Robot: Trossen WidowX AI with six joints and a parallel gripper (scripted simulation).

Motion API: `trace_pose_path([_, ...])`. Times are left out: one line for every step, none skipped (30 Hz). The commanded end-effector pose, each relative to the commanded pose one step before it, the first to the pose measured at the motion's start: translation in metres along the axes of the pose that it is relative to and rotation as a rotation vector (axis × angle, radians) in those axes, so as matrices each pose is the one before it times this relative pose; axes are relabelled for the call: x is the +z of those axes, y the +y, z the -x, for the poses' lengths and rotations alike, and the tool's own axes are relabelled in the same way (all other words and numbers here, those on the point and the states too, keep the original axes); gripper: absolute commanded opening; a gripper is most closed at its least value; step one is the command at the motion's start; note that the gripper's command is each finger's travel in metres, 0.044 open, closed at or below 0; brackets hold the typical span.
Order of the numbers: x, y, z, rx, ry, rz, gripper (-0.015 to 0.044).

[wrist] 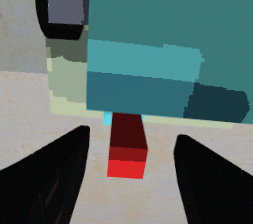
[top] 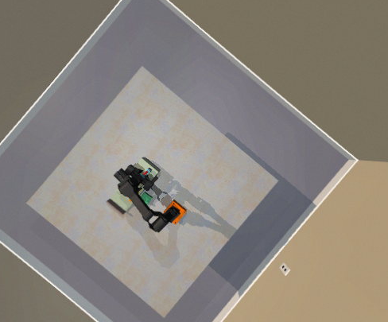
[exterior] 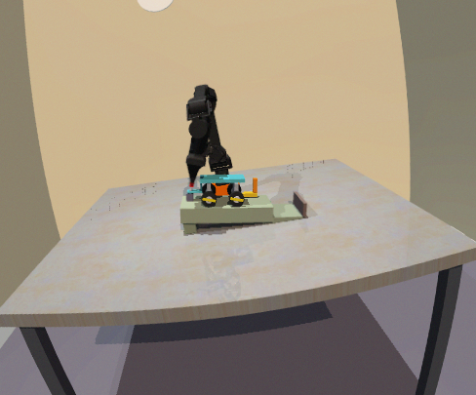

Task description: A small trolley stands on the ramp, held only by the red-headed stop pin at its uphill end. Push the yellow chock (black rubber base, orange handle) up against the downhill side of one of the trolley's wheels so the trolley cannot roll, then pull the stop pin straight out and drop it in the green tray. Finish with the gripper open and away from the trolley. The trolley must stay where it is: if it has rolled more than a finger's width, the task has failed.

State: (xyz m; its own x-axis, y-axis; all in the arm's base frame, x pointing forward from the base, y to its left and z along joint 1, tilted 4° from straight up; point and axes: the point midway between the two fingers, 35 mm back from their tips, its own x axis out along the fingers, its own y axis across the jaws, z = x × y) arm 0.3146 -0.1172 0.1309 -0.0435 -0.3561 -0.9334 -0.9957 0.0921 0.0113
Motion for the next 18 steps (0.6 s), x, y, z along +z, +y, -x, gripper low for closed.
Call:
trace_pose_path([-0.00045,0.0013,-0.00698,0.00745,0.00269,0.0063,0.019])
trace_pose_path([0.0,0.00001,-0.00148,0.0,0.00005,0.0,0.019])
trace_pose_path([-0.00001,0.00004,-0.00144,0.0,0.00005,0.0,0.019])
trace_pose_path([-0.00001,0.00005,-0.00148,0.0,0.00005,0.0,0.019])
trace_pose_path([-0.00003,0.00008,-0.00143,0.00001,0.00005,0.0,0.019])
trace_pose_path([-0.00003,0.00009,-0.00147,0.00001,0.00005,0.0,0.019])
trace_pose_path([-0.00004,0.00014,-0.00143,0.00001,0.00005,0.0,0.019])
trace_pose_path([-0.00004,0.00015,-0.00147,0.00001,0.00005,0.0,0.019])
trace_pose_path([-0.00007,0.0002,-0.00141,0.00002,0.00005,0.0,0.019])
trace_pose_path([-0.00007,0.00022,-0.00145,0.00002,0.00005,0.0,0.019])
trace_pose_path([-0.00009,0.00026,-0.00157,0.00002,0.00006,0.0,0.019])
trace_pose_path([-0.00007,0.00022,-0.00132,0.00002,0.00005,0.0,0.019])
trace_pose_path([-0.00004,0.00014,-0.00079,0.00001,0.00003,0.0,0.019])
trace_pose_path([-0.00001,0.00005,-0.00026,0.0,0.00001,0.0,0.019])
trace_pose_path([0.0,0.0,0.0,0.0,0.0,0.0,0.019])
trace_pose_path([0.00055,-0.00129,0.0031,-0.00489,-0.00272,-0.0059,0.0164])
trace_pose_path([0.0,0.0,0.0,0.0,0.0,0.0,0.0137])
trace_pose_path([0.0,0.0,0.0,0.0,0.0,0.0,0.0111])
